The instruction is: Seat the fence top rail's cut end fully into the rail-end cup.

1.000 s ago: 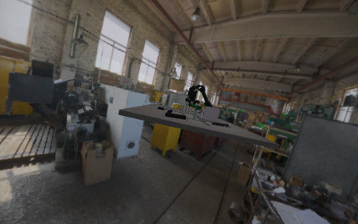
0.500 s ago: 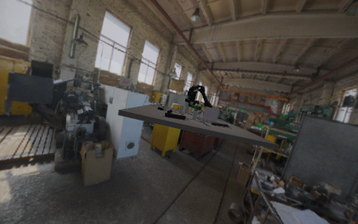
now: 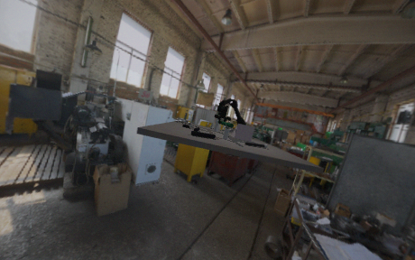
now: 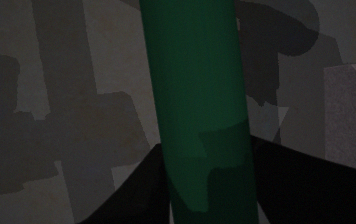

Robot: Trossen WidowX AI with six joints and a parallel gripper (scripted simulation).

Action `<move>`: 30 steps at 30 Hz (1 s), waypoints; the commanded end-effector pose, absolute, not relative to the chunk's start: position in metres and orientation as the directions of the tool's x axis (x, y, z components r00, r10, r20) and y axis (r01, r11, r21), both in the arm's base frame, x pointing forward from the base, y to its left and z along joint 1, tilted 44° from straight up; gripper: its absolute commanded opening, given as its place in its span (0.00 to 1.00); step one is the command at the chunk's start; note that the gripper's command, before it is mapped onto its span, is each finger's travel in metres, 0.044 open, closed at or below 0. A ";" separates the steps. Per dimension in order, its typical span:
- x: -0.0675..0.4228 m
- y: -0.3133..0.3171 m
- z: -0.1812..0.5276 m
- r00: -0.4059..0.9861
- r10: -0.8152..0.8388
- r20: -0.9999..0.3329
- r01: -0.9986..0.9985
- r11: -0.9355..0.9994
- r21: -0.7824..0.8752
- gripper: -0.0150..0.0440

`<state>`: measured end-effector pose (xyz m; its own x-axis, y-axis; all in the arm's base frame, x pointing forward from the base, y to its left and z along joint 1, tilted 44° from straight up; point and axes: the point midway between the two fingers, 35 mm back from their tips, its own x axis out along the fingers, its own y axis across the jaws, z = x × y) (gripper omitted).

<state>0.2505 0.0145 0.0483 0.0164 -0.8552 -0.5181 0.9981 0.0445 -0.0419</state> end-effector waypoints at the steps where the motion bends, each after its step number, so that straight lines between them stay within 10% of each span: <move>1: 0.251 0.013 0.051 0.022 -0.858 -0.513 0.998 0.049 -0.039 0.25; 30: 0.251 0.014 0.052 0.017 -0.859 -0.511 0.998 0.046 -0.043 0.25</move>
<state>0.2505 0.0149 0.0487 0.0122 -0.8535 -0.5210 0.9982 0.0414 -0.0444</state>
